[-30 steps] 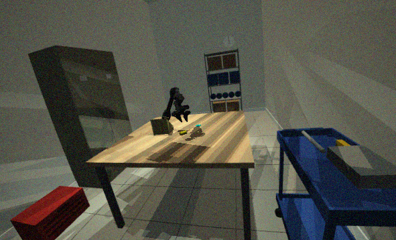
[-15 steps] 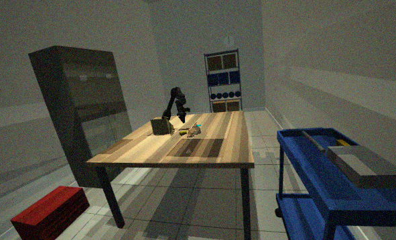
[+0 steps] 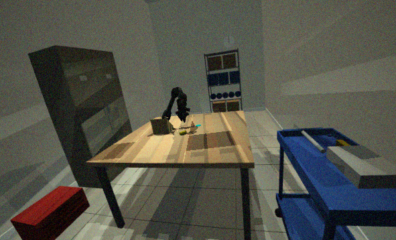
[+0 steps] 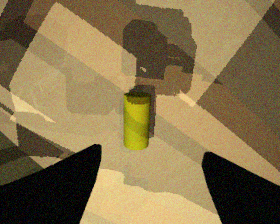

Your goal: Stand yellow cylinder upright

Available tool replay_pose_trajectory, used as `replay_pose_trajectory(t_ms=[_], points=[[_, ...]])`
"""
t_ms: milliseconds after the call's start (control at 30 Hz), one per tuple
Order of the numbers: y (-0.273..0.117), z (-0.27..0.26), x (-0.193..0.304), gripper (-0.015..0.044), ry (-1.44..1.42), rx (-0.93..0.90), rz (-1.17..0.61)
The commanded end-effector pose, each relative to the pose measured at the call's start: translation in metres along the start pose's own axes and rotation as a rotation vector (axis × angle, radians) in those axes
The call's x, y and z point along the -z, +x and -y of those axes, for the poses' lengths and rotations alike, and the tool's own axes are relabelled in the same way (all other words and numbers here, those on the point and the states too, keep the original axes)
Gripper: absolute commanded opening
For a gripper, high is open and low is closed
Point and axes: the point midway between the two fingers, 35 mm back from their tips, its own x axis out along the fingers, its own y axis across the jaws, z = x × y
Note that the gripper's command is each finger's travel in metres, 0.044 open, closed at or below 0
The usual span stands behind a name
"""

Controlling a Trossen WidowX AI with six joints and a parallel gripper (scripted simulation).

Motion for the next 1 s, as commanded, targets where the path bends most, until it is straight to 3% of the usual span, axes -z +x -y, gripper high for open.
replay_pose_trajectory(t_ms=[0, 167, 467, 667, 900, 967], points=[[0.0, -0.008, -0.002, 0.0309, -0.045, -0.026, 0.006], [0.008, -0.007, -0.003, 0.0309, -0.045, -0.025, 0.006], [0.105, -0.01, -0.004, 0.0309, -0.046, -0.027, 0.009], [0.111, -0.012, -0.004, 0.0309, -0.046, -0.028, 0.01], [0.111, -0.012, -0.004, 0.0126, -0.046, -0.028, 0.01], [0.111, -0.012, -0.004, 0.0105, -0.046, -0.028, 0.01]])
